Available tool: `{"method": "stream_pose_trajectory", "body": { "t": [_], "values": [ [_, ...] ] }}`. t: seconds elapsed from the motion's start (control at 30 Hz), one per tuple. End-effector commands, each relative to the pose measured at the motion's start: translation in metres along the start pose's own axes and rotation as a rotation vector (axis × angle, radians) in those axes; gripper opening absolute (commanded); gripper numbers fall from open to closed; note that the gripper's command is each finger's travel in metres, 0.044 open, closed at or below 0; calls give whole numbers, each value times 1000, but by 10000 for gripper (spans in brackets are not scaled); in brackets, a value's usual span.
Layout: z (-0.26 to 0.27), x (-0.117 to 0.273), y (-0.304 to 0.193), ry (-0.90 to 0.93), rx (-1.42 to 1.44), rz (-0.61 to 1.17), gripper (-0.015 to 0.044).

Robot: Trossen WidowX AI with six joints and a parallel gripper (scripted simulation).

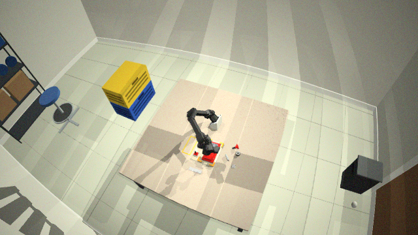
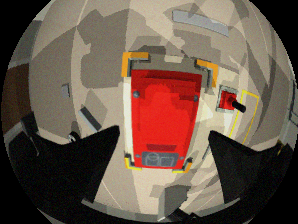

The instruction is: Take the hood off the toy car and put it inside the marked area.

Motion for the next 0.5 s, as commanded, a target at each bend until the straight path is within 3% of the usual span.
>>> {"method": "stream_pose_trajectory", "body": {
  "t": [0.0,0.47],
  "values": [
    [0,-6,-1,-5,8,4,440],
    [-1,-16,0,-5,8,4,440]
  ]
}}
Point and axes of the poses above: the point midway between the two fingers, 35 mm back from their tips, its own x axis back along the fingers, its own z axis across the jaws, y = z × x, the point moved 9 cm from there along x, back along the fingers, and after that the axes turned 12 degrees about x, right-handed, at the moved point
